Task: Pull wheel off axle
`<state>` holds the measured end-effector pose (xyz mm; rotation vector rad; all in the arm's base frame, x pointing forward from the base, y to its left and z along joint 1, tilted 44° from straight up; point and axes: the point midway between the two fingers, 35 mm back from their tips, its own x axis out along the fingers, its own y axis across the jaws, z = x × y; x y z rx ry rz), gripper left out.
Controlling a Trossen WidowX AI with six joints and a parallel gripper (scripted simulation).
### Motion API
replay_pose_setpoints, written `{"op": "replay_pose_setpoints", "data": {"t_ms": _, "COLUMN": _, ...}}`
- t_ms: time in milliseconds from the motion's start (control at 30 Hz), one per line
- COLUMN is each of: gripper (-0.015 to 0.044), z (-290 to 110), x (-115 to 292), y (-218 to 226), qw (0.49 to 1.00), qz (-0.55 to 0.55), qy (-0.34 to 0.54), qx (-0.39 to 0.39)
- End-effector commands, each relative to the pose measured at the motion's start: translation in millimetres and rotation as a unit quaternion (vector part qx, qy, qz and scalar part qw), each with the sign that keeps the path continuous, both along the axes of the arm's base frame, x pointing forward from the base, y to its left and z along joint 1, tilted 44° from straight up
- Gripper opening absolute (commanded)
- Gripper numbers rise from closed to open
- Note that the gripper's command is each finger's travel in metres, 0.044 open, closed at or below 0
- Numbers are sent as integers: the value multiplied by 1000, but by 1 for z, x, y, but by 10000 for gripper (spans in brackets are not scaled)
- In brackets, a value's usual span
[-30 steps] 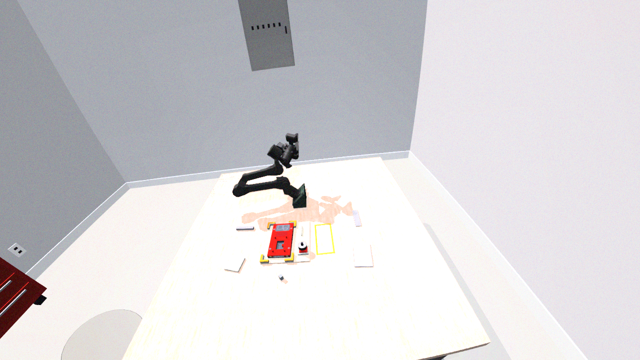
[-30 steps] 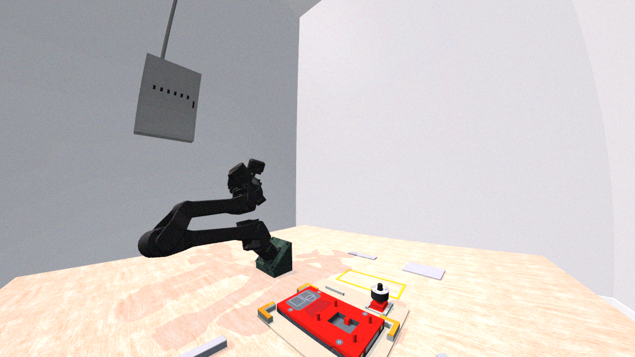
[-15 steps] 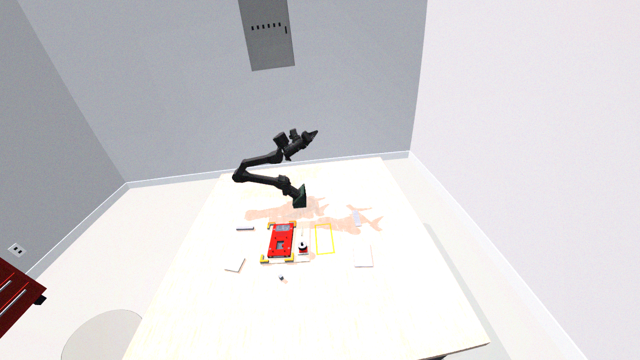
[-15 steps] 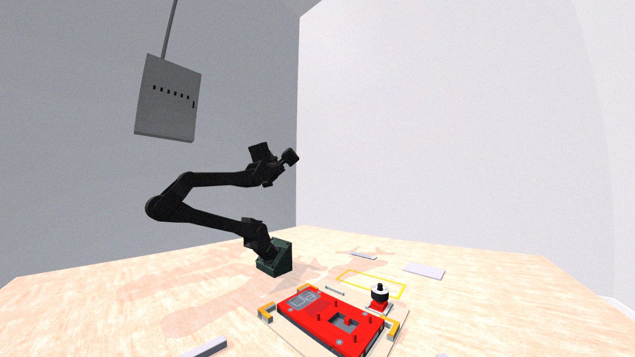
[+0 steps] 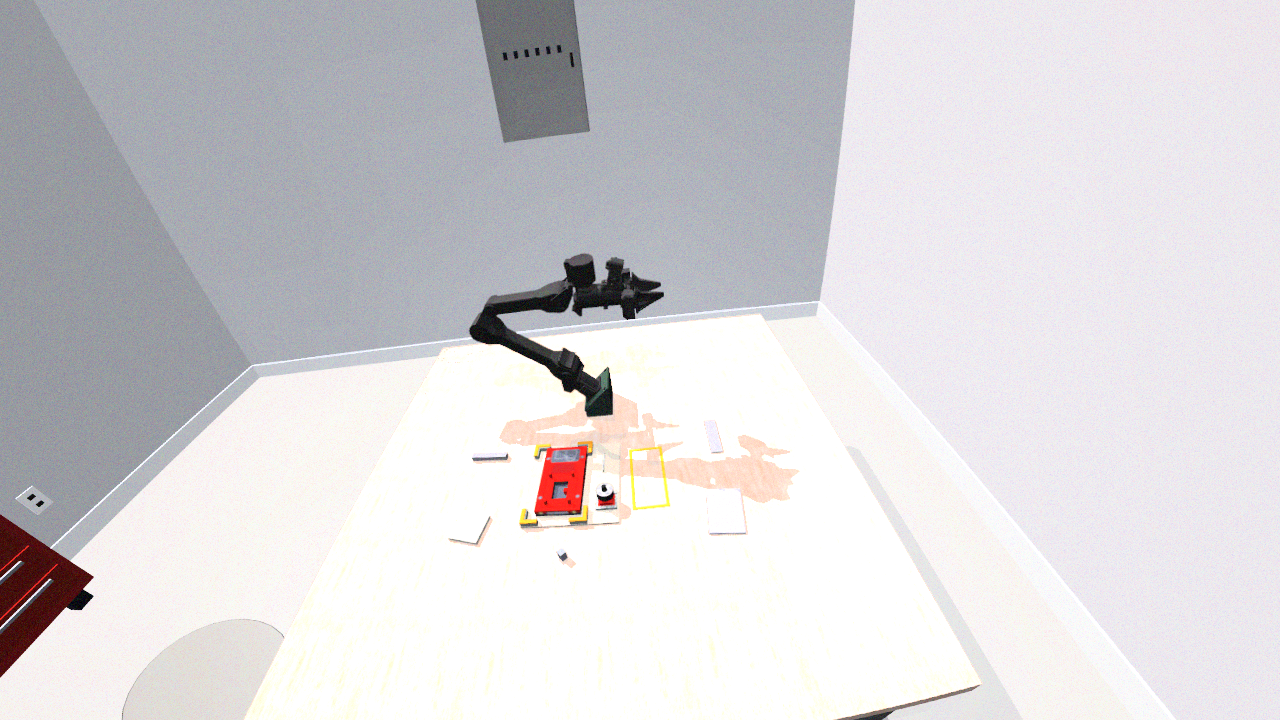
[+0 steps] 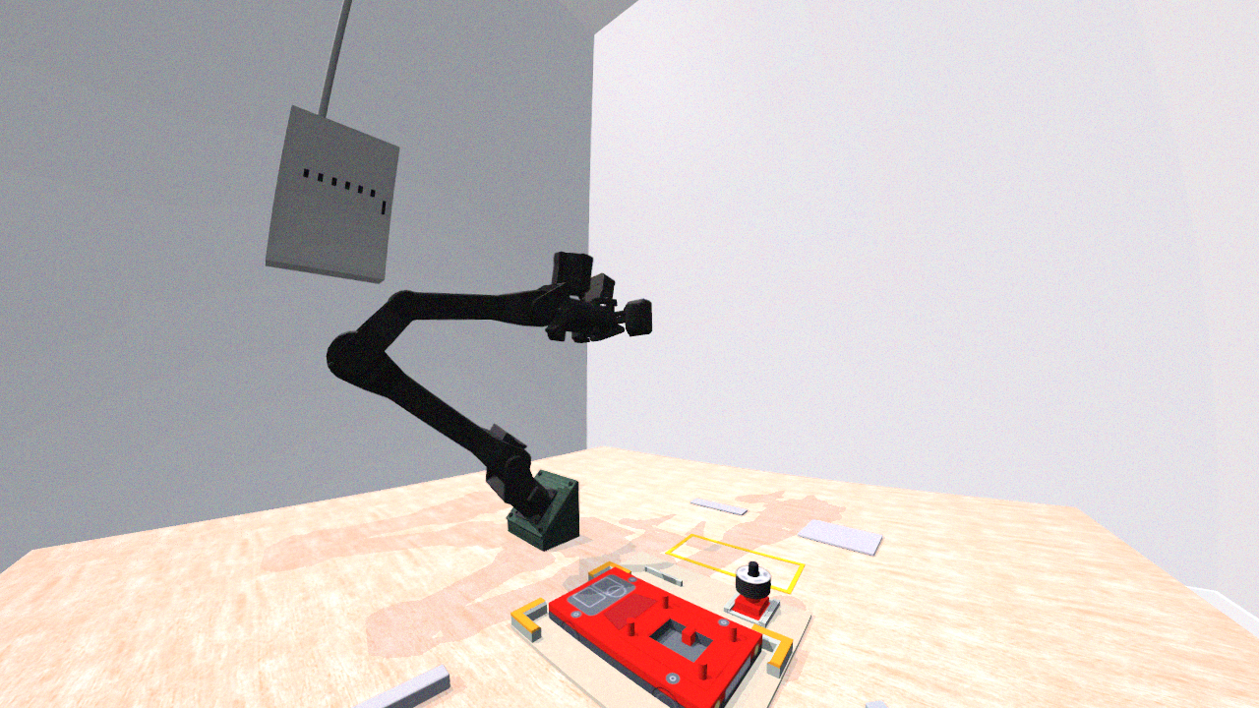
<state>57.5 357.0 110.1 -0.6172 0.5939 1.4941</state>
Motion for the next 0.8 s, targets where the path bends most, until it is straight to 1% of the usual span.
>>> {"op": "replay_pose_setpoints", "data": {"t_ms": 0, "gripper": 300, "z": -11, "x": 34, "y": -2, "qw": 996, "qz": -75, "qy": 9, "qx": -48}}
{"op": "replay_pose_setpoints", "data": {"t_ms": 167, "gripper": 300, "z": -23, "x": 83, "y": -14, "qw": 978, "qz": -177, "qy": 18, "qx": -106}}
{"op": "replay_pose_setpoints", "data": {"t_ms": 367, "gripper": 300, "z": -37, "x": 137, "y": -39, "qw": 940, "qz": -294, "qy": 28, "qx": -173}}
{"op": "replay_pose_setpoints", "data": {"t_ms": 600, "gripper": 300, "z": -52, "x": 191, "y": -80, "qw": 873, "qz": -416, "qy": 42, "qx": -251}}
{"op": "replay_pose_setpoints", "data": {"t_ms": 767, "gripper": 300, "z": -60, "x": 226, "y": -116, "qw": 811, "qz": -500, "qy": 52, "qx": -300}}
